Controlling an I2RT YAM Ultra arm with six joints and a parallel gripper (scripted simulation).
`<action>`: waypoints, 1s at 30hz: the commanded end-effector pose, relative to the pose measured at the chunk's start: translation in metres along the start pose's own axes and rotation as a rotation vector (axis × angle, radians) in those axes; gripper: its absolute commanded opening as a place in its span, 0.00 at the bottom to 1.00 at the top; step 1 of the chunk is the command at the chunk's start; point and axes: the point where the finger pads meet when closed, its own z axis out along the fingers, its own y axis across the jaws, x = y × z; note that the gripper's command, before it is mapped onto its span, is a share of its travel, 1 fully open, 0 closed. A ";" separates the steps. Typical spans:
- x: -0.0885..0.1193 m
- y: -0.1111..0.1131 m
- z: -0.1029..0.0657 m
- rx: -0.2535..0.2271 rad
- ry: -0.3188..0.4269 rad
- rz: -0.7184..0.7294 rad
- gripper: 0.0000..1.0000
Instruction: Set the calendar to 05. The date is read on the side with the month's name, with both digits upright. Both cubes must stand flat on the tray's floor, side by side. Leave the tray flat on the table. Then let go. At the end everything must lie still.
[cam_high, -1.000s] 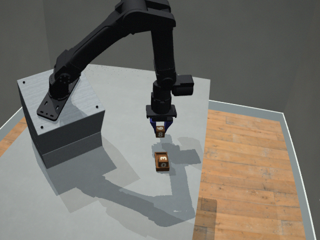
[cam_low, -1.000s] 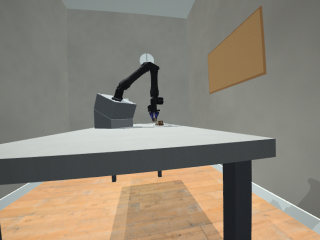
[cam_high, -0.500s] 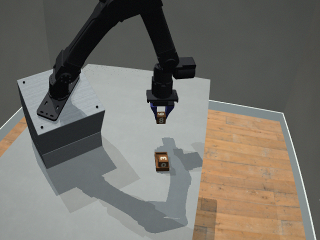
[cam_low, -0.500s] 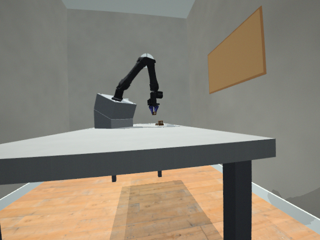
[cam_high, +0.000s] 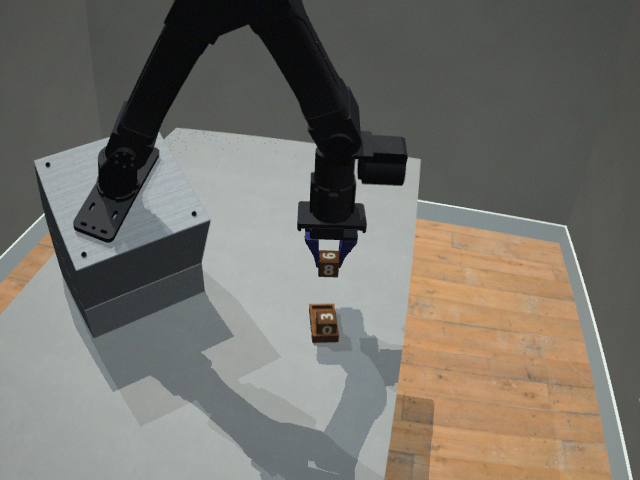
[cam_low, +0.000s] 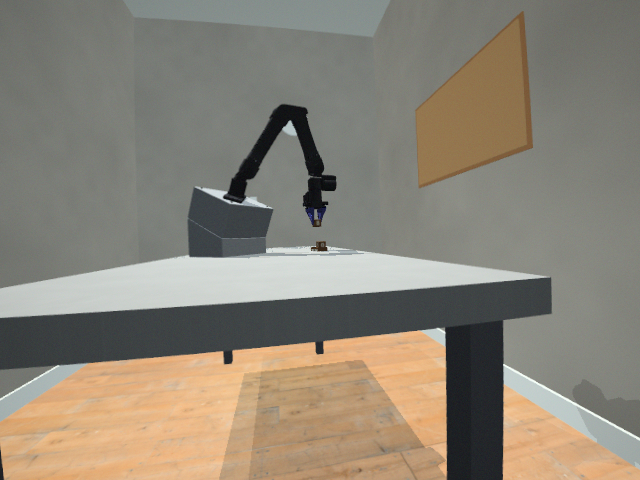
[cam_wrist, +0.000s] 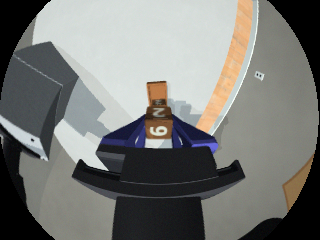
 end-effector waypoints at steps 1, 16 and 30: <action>0.000 0.001 -0.006 0.002 -0.026 -0.077 0.27; 0.000 0.001 -0.004 0.002 -0.026 -0.077 0.27; -0.001 0.001 0.025 0.001 -0.026 -0.077 0.27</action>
